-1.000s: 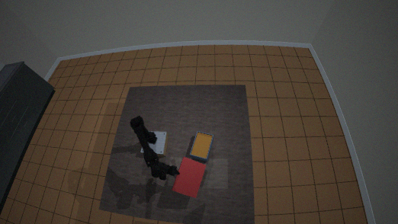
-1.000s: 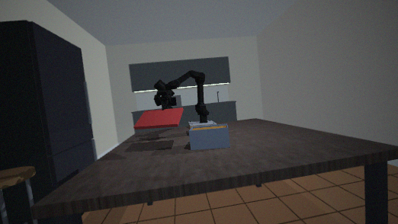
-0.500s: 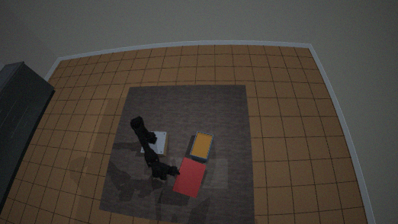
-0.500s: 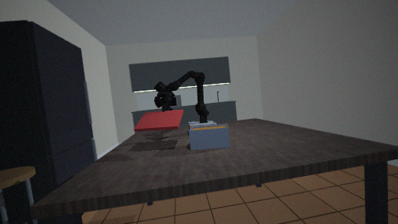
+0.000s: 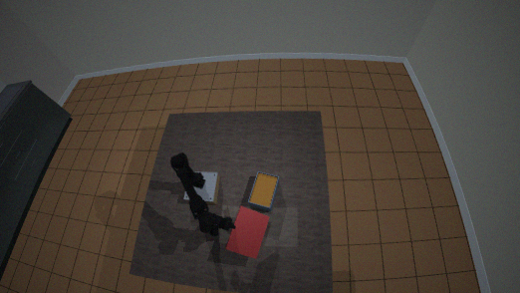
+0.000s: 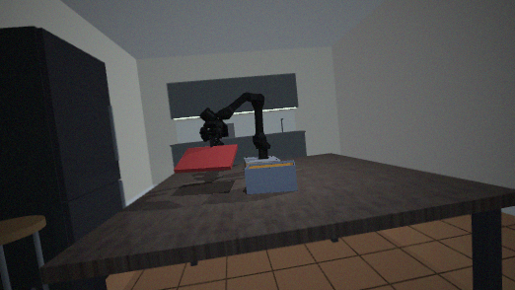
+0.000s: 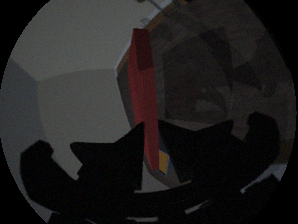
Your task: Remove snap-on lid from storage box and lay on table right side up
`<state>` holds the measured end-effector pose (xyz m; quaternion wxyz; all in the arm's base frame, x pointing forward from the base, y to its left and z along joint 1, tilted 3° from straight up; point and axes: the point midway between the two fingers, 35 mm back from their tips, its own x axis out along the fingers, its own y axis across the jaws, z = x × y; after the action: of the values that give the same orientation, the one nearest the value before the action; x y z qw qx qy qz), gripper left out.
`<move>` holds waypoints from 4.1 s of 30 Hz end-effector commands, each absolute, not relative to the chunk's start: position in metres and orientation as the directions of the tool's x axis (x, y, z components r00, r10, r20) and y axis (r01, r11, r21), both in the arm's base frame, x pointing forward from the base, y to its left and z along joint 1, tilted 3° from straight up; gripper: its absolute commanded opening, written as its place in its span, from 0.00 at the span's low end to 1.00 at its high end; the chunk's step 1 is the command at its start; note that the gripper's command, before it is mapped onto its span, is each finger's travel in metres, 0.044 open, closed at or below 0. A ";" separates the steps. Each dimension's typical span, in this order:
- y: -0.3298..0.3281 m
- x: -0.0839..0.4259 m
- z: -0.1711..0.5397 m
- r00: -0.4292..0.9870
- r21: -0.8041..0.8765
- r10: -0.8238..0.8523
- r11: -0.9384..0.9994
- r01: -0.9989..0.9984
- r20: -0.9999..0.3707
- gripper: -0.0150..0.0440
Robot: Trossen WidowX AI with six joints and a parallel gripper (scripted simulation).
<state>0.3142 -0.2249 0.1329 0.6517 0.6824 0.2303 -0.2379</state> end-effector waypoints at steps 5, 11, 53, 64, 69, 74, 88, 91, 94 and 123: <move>-0.225 0.315 0.126 0.780 0.779 0.006 -0.049 0.625 -0.625 0.25; -0.224 0.315 0.121 0.780 0.779 0.006 -0.049 0.625 -0.625 0.25; -0.223 0.315 0.087 0.780 0.779 0.006 -0.049 0.625 -0.625 0.25; -0.223 0.316 0.078 0.780 0.779 0.006 -0.049 0.625 -0.625 0.25; -0.222 0.316 0.074 0.780 0.779 0.006 -0.049 0.625 -0.625 0.25; -0.222 0.316 0.070 0.780 0.779 0.006 -0.049 0.625 -0.625 0.25; -0.222 0.316 0.059 0.780 0.779 0.006 -0.049 0.625 -0.625 0.25; -0.222 0.316 0.056 0.780 0.779 0.006 -0.049 0.625 -0.625 0.25; -0.221 0.316 0.054 0.780 0.779 0.006 -0.049 0.625 -0.625 0.25; -0.220 0.316 0.031 0.780 0.779 0.006 -0.049 0.625 -0.625 0.25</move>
<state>0.3165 -0.2208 0.0348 0.6522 0.6823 0.2297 -0.2374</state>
